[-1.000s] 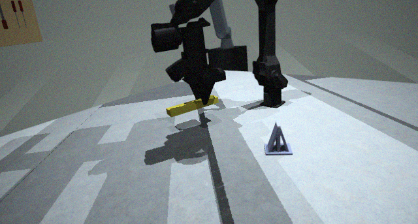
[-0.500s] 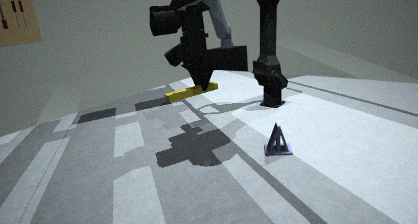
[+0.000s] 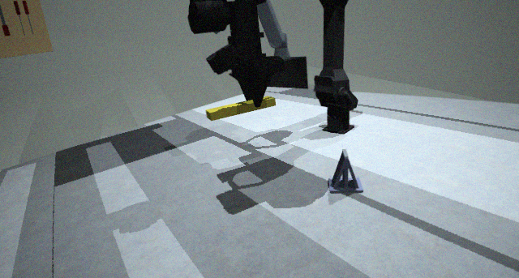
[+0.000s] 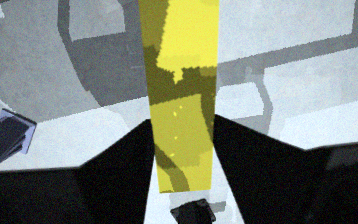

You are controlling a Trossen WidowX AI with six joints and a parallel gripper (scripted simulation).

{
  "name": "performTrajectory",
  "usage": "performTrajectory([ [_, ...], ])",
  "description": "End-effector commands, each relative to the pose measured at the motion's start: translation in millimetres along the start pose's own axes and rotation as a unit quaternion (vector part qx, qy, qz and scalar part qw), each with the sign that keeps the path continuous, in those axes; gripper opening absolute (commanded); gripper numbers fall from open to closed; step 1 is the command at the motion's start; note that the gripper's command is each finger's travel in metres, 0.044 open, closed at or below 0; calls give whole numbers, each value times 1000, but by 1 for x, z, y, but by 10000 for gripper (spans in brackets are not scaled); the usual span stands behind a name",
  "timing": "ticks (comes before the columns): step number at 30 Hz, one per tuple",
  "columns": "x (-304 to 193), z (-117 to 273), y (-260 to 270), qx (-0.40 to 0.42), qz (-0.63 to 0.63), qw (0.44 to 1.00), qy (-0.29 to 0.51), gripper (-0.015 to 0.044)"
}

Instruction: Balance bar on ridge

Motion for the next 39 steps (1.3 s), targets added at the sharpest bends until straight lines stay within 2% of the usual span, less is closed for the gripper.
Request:
performTrajectory([
  [1, 5, 2, 12, -1, -19, 1000, -2, 0],
  [39, -1, 4, 150, 6, -200, 980, -1, 0],
])
Point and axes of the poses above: the point midway between the two fingers, 35 mm back from their tips, its own z axis back along the fingers, its own y axis across the jaws, x = y × z, the point moved 2 cm from there along z, back along the fingers, and after that the axes turned 12 degrees about z, right-handed, at the moved point
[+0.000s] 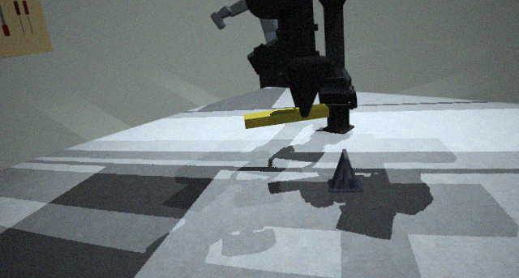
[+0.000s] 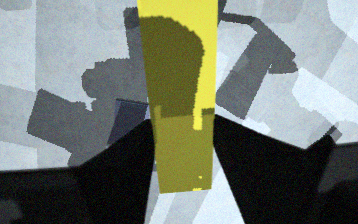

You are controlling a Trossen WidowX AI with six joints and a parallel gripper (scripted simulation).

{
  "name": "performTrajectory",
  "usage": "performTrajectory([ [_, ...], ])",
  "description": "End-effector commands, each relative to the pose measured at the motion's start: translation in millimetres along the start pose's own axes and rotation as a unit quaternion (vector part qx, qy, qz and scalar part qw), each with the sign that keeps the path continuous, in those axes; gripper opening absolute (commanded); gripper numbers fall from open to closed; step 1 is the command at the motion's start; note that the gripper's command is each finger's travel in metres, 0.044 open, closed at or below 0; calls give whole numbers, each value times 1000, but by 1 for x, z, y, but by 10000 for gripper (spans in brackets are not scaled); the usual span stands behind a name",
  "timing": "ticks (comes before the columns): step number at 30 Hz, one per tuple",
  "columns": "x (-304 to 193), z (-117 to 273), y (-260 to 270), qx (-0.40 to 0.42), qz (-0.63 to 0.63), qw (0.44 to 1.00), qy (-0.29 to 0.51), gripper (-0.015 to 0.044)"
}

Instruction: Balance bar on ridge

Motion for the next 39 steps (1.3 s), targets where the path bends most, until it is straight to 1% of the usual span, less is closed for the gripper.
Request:
performTrajectory([
  [1, -7, 1, 12, 0, -18, 1000, -1, 0],
  [25, -68, 1, 77, 3, -121, 993, 2, 0],
  [39, -69, -15, 81, 3, -123, 992, 2, 0],
])
Point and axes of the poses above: the point midway between the two fingers, 35 mm back from their tips, its own z axis back along the fingers, its own y axis across the jaws, x = y × z, the point moved 2 cm from there along z, back along the fingers, and after that the axes turned 12 degrees about z, right-handed, at the moved point
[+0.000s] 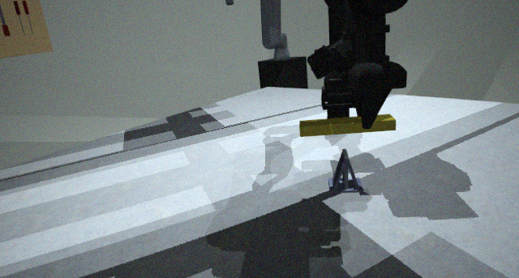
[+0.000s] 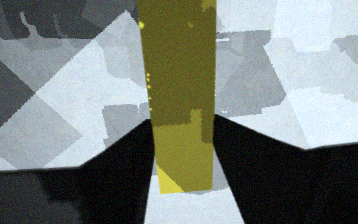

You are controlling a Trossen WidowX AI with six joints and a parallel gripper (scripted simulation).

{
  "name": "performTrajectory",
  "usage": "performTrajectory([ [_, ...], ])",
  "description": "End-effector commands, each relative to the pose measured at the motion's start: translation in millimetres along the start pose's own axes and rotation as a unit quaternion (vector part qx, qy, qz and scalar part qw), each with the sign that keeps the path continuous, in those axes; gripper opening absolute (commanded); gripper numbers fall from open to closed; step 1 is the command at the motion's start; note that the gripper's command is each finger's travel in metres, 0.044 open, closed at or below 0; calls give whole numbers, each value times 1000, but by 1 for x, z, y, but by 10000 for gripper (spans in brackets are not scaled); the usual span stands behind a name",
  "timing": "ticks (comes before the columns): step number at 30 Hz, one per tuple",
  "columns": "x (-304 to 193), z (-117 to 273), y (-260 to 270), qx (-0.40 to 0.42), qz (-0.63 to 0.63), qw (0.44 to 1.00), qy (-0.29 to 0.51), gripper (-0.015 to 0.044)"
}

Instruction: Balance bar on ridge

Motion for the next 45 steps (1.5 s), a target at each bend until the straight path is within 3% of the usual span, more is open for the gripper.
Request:
performTrajectory([
  [1, 0, -7, 0, -2, -3, 1000, 1, 0],
  [17, 1, -33, -1, -2, -3, 1000, 1, 0],
  [45, 1, -34, -1, -2, -3, 1000, 1, 0],
])
Point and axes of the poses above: the point midway between the two fingers, 35 mm back from their tips, its own z axis back along the fingers, its own y axis across the jaws, x = y × z, the point moved 2 cm from there along z, back along the fingers, and after that the axes turned 12 degrees about z, right-handed, at the moved point
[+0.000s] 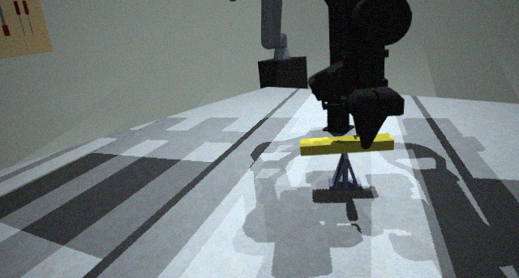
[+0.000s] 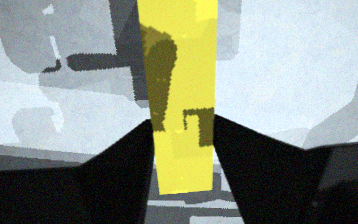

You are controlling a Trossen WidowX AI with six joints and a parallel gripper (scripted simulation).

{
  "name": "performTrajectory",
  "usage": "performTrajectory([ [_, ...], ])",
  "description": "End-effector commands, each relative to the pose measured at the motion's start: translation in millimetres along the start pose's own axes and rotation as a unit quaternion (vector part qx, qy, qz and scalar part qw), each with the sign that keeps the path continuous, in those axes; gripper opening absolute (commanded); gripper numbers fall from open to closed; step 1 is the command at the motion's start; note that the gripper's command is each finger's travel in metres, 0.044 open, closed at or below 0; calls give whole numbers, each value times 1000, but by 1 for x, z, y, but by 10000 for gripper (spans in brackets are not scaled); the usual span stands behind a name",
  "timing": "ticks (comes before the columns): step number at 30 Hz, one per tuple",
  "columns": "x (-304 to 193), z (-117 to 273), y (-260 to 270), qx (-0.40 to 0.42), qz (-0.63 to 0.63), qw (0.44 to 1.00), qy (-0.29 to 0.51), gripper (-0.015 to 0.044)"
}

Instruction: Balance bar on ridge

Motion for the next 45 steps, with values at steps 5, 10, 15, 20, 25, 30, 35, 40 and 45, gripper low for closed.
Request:
performTrajectory([
  [5, 0, -1, 0, 0, -2, 1000, 0, 0],
  [10, 0, -2, 0, 0, -2, 1000, 0, 0],
  [15, 0, -2, 0, 0, -2, 1000, 0, 0],
  [20, 0, -2, 0, 0, -2, 1000, 0, 0],
  [25, 0, -3, 0, 0, -2, 1000, 0, 0],
  [30, 0, -3, 0, 0, -2, 1000, 0, 0],
  [35, 0, -4, 0, 0, -2, 1000, 0, 0],
  [40, 0, -4, 0, 0, -2, 1000, 0, 0],
  [45, 0, -5, 0, 0, -2, 1000, 0, 0],
])
Point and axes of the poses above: the point midway between the two fingers, 35 mm back from their tips, its own z axis back along the fingers, its own y axis across the jaws, x = y × z, the point moved 2 cm from there along z, back along the fingers, and after that the axes turned 12 degrees about z, right-handed, at the moved point
